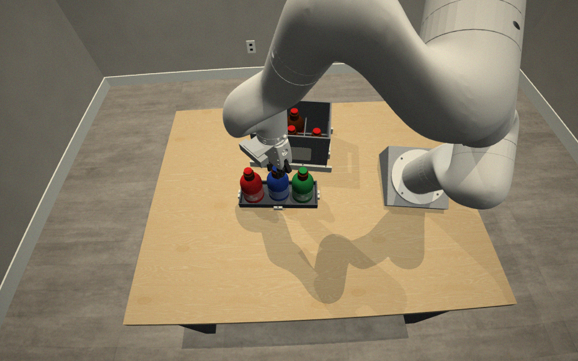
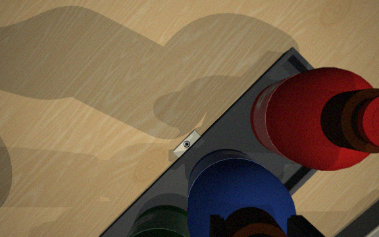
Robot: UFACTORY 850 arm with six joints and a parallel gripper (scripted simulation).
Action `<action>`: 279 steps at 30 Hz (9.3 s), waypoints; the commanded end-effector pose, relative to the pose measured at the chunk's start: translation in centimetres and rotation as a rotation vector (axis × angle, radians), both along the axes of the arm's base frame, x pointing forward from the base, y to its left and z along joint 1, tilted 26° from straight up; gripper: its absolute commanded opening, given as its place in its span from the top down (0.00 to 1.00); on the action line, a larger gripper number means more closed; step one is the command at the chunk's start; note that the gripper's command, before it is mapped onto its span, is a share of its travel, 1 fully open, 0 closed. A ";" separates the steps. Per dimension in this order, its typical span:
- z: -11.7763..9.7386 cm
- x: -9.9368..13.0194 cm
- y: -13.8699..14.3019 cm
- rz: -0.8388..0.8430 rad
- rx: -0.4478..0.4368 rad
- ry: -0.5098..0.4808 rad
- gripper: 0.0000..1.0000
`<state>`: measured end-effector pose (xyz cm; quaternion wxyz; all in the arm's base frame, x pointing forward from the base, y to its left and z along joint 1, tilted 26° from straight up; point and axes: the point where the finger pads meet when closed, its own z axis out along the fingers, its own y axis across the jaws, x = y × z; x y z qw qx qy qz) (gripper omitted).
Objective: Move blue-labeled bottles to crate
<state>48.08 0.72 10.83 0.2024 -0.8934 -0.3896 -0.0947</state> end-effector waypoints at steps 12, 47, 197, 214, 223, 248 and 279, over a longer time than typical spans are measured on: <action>0.8 0.1 -0.4 0.000 0.000 -0.002 1.00; 3.1 0.1 -1.5 0.000 0.000 -0.002 1.00; 15.2 0.0 -7.3 0.000 0.000 -0.002 1.00; 15.5 0.0 -7.4 0.000 0.000 -0.002 1.00; 15.5 0.0 -7.4 0.000 0.000 -0.002 1.00; 15.6 0.0 -7.4 0.000 0.000 -0.002 1.00; 15.4 -0.2 -7.8 0.000 0.000 -0.002 1.00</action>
